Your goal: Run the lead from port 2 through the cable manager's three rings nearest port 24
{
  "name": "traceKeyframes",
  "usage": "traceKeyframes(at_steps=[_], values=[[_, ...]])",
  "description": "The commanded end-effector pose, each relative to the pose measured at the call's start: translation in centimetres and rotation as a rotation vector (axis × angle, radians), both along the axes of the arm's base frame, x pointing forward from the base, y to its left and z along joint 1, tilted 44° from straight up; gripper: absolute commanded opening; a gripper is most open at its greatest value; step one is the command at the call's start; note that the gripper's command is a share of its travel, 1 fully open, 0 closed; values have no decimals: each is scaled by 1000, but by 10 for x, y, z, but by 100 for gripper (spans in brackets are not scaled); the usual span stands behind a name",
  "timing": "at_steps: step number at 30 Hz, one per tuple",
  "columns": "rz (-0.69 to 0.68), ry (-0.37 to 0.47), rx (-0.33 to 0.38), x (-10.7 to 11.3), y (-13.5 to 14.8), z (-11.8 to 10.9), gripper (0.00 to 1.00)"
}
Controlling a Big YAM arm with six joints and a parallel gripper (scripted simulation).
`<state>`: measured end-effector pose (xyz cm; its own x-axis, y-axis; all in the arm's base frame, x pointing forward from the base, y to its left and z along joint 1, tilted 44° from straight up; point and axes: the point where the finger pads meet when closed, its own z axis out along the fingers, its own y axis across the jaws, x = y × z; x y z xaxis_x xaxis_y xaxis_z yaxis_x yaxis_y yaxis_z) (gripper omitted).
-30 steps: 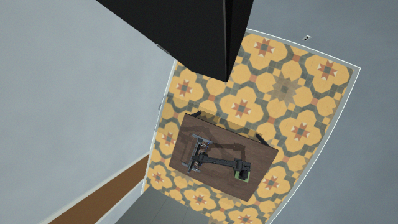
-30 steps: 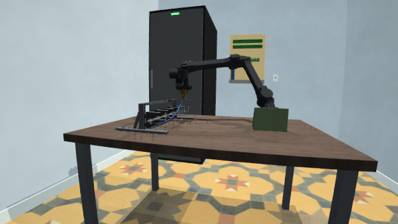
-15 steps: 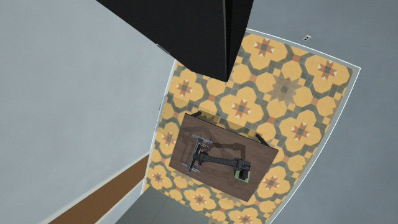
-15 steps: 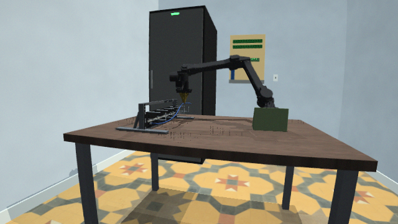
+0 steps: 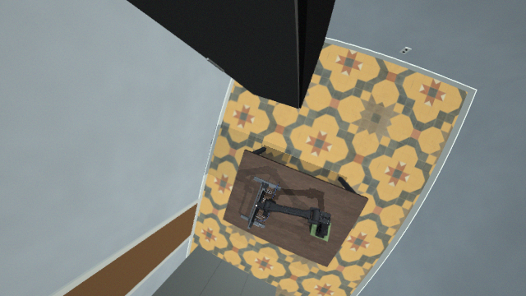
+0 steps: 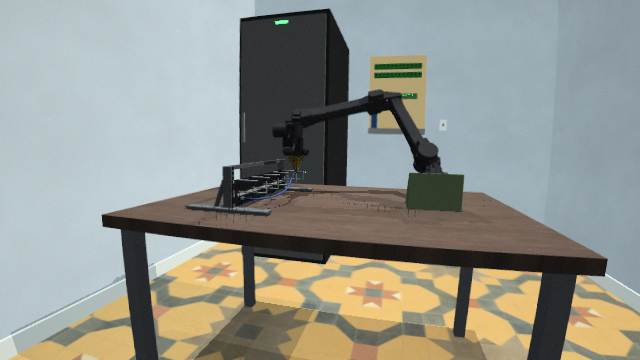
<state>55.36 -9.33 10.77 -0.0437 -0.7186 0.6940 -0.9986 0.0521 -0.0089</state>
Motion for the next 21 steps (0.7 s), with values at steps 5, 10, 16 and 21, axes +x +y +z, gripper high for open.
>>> traceKeyframes(at_steps=[5,10,16,21], values=[[11,-4,0,4,-8,-4,0],[11,0,0,4,-13,-12,0],[32,-20,0,10,-6,-8,0],[13,-2,0,4,-19,-18,0]])
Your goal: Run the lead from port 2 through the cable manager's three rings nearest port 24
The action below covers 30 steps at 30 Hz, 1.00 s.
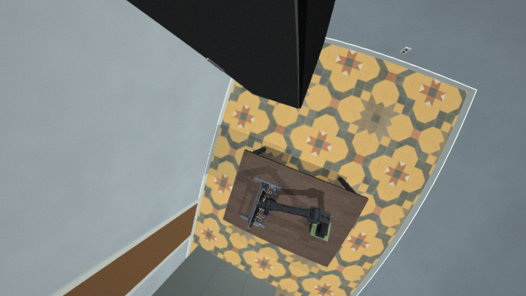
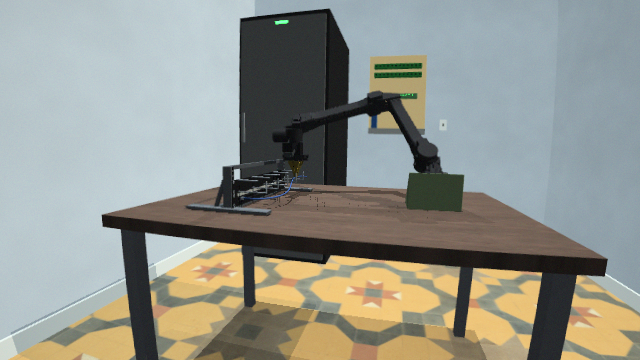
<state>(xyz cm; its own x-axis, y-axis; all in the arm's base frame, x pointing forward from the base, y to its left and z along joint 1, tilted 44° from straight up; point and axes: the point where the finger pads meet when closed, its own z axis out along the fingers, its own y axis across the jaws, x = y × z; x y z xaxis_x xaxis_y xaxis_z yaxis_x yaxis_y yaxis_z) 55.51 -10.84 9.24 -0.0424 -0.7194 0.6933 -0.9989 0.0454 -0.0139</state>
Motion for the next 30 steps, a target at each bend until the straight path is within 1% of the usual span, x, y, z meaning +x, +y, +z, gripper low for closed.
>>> traceKeyframes(at_steps=[1,2,10,19,23,26,30], values=[[6,3,-1,2,-4,-2,0],[36,-27,0,16,12,9,0],[17,-5,-1,6,0,0,0],[15,-3,-1,5,-1,-2,0],[15,-8,-1,9,-1,0,0],[14,-27,-1,19,-2,8,0],[12,-15,-1,19,-3,8,0]])
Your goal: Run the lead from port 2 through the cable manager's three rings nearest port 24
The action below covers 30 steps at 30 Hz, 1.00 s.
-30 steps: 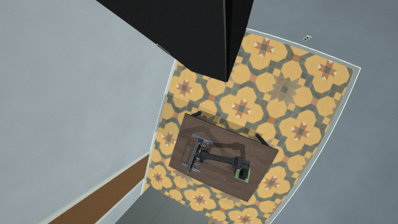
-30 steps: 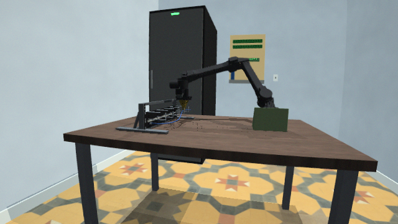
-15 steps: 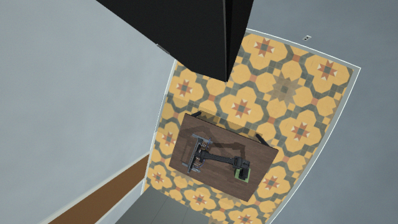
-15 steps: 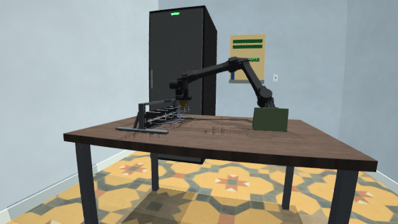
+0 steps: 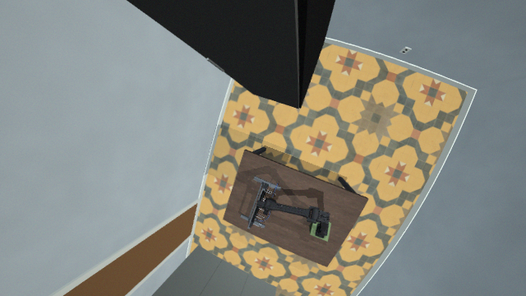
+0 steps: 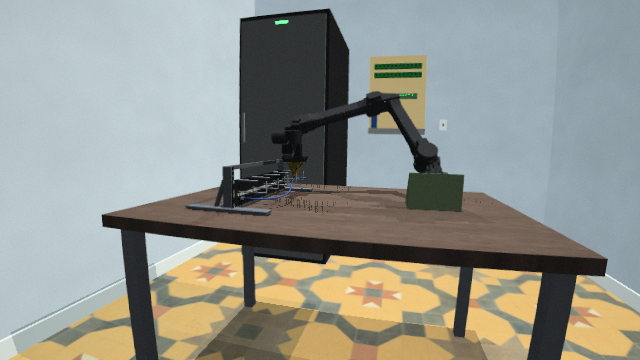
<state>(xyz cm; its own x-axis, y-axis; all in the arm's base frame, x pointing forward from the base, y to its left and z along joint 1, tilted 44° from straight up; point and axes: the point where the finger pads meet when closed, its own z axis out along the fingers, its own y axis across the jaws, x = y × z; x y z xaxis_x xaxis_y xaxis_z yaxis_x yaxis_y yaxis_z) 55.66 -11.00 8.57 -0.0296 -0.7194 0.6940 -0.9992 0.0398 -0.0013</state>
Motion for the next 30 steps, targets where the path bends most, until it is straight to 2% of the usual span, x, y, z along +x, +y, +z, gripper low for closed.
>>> traceKeyframes(at_steps=[1,5,6,7,22,23,24,30], values=[[6,-28,0,19,-1,15,0],[7,-28,0,21,-1,15,0],[9,-41,0,24,0,22,0],[9,-28,0,24,0,15,0],[6,-29,0,44,-2,16,0],[11,-42,0,46,1,23,0],[11,-29,0,47,1,16,0],[9,-30,0,52,-1,16,0]])
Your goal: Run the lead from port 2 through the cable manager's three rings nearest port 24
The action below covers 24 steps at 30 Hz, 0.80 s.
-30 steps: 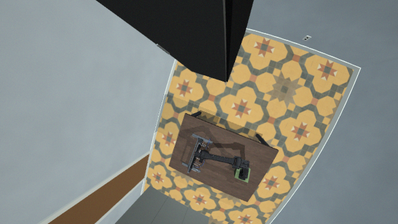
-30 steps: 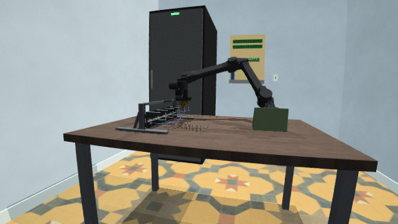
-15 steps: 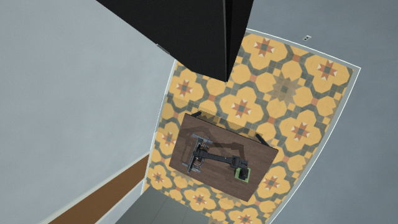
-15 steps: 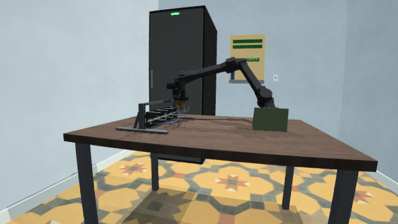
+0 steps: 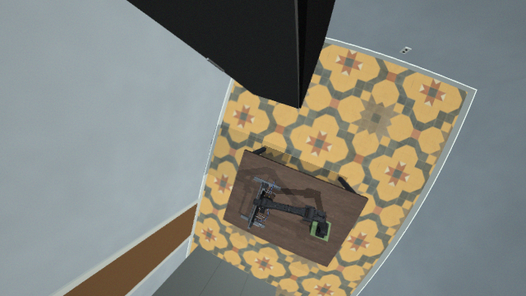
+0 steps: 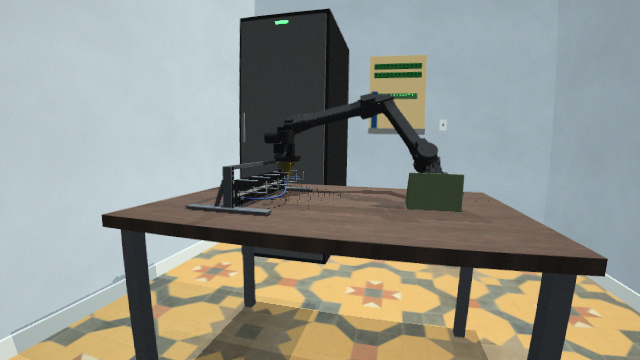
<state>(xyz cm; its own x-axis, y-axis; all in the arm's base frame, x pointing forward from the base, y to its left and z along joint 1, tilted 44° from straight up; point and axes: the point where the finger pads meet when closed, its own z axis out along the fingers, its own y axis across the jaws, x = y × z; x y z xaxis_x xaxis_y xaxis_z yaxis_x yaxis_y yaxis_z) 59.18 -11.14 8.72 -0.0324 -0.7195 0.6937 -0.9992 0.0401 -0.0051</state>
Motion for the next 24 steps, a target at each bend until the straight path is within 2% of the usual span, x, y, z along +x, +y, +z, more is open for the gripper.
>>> traceKeyframes(at_steps=[1,24], values=[[9,-29,-1,17,0,16,0],[8,-35,-1,18,0,18,0]])
